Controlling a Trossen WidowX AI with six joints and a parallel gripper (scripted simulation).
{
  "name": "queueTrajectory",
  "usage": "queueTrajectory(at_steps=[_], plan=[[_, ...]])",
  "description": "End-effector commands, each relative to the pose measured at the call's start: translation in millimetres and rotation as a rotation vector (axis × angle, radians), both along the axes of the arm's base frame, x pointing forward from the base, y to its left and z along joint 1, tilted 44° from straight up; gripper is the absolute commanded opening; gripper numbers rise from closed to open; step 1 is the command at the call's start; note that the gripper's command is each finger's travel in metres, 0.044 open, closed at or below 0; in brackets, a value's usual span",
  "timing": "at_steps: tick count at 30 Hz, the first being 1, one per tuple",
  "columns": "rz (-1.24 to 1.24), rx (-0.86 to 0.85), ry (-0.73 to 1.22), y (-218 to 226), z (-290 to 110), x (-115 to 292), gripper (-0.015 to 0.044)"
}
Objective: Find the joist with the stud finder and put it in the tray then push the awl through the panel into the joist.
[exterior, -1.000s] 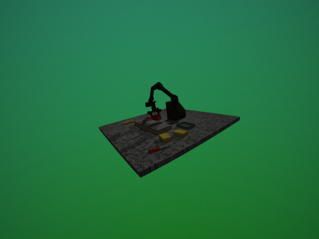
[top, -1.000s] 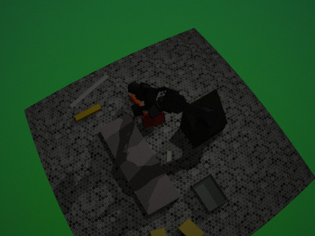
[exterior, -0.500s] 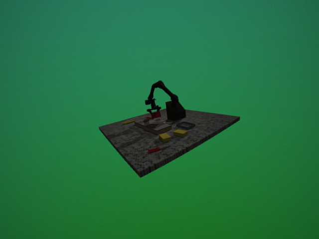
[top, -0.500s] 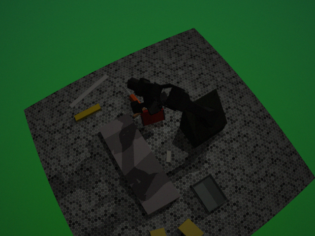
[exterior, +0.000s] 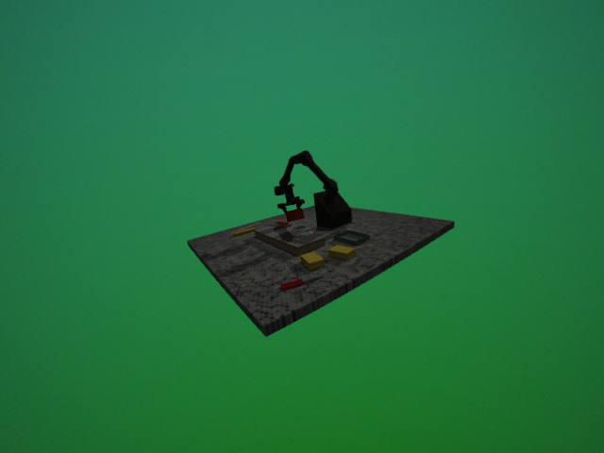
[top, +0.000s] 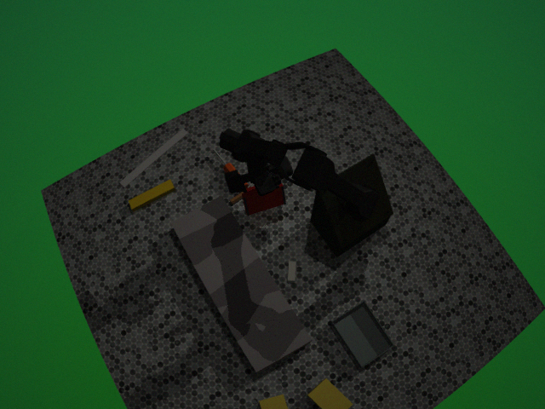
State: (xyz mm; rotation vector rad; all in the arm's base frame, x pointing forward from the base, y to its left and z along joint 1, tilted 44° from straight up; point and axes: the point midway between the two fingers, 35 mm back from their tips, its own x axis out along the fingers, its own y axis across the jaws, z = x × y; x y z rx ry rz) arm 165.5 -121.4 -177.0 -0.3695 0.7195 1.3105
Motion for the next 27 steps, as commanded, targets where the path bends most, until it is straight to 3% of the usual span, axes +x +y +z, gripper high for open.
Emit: queueTrajectory(at_steps=[1,27], plan=[[0.005,-0.017,0.002,-1.0,1.4,0.6,0.0000],[0.026,-0.138,0.041,5.3,1.5,1.1,0.0000]])
